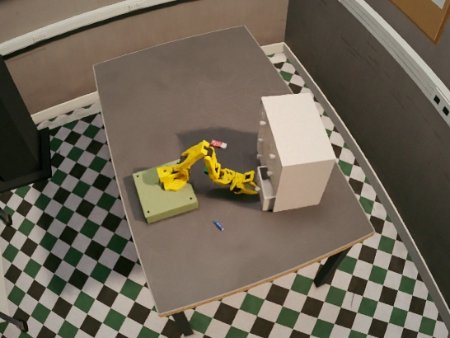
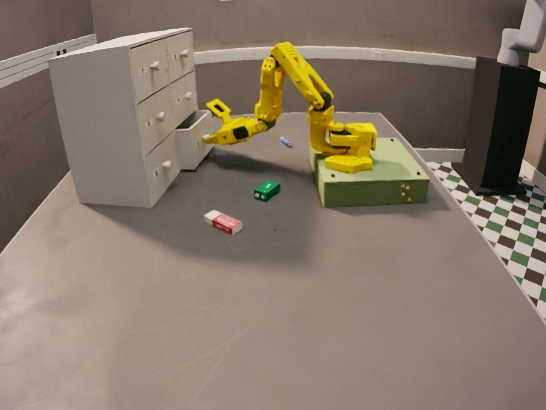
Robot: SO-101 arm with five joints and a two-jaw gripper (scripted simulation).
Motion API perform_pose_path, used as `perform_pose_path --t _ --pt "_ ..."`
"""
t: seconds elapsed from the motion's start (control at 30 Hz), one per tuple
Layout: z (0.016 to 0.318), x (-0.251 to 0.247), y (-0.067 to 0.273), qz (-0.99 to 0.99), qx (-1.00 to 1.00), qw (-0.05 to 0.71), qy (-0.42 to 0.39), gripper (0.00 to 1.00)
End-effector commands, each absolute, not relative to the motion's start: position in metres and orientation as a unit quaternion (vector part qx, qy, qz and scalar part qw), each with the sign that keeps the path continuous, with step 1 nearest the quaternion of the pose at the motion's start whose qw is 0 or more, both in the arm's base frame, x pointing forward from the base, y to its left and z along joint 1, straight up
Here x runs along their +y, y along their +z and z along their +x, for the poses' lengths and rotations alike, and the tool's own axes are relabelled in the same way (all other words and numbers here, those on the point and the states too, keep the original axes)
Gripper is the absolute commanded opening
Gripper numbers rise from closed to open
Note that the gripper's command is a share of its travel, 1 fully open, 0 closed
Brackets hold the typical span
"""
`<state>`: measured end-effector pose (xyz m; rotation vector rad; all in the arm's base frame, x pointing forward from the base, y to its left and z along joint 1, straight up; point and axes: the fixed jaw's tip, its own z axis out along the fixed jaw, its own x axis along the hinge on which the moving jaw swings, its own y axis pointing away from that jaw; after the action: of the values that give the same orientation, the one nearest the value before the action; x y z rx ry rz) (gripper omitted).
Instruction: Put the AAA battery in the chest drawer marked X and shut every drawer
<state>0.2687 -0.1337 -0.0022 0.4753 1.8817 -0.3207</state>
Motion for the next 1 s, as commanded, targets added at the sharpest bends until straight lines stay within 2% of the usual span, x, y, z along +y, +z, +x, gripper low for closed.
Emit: perform_pose_path --t 0.0,0.97 --pt "0.2667 -0.1332 0.0003 0.202 0.794 0.557 -0.136 0.0" --pt "0.2575 -0.1318 0.0003 0.206 0.793 0.556 -0.139 0.0"
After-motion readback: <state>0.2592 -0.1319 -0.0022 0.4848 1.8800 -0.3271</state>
